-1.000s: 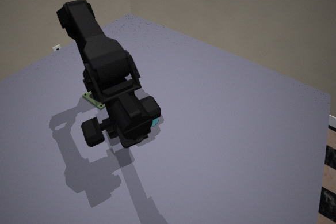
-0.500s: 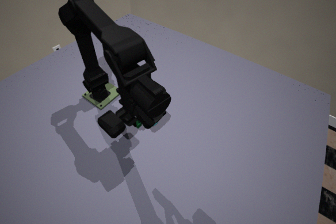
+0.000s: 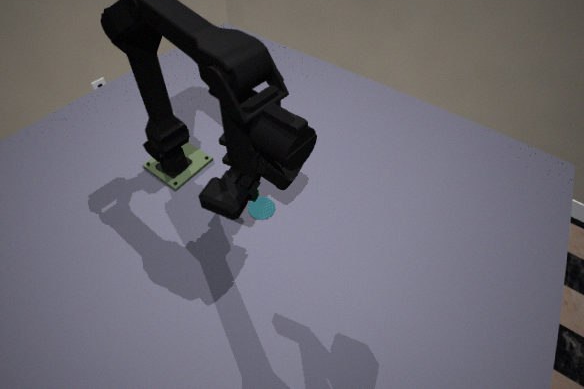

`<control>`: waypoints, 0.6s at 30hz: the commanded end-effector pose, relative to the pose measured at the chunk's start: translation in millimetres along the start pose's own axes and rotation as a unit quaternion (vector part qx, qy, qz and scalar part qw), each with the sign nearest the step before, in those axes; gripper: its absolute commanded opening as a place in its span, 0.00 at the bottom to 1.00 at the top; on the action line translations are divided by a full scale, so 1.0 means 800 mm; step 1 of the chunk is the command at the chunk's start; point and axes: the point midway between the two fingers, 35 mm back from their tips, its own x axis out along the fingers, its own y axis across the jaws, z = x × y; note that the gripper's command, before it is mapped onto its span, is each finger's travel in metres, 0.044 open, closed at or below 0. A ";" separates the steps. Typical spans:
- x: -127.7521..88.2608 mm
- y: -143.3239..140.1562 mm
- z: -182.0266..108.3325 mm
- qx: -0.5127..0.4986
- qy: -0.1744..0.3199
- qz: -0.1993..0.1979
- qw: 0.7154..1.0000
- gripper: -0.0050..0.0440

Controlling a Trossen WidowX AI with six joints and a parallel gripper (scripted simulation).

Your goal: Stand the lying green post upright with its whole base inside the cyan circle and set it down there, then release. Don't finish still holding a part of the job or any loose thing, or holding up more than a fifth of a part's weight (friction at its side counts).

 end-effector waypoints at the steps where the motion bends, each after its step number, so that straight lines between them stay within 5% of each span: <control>1: -0.002 0.020 -0.005 -0.061 -0.001 -0.001 0.998 0.15; 18: -0.004 0.079 -0.018 -0.260 -0.001 -0.001 0.966 0.15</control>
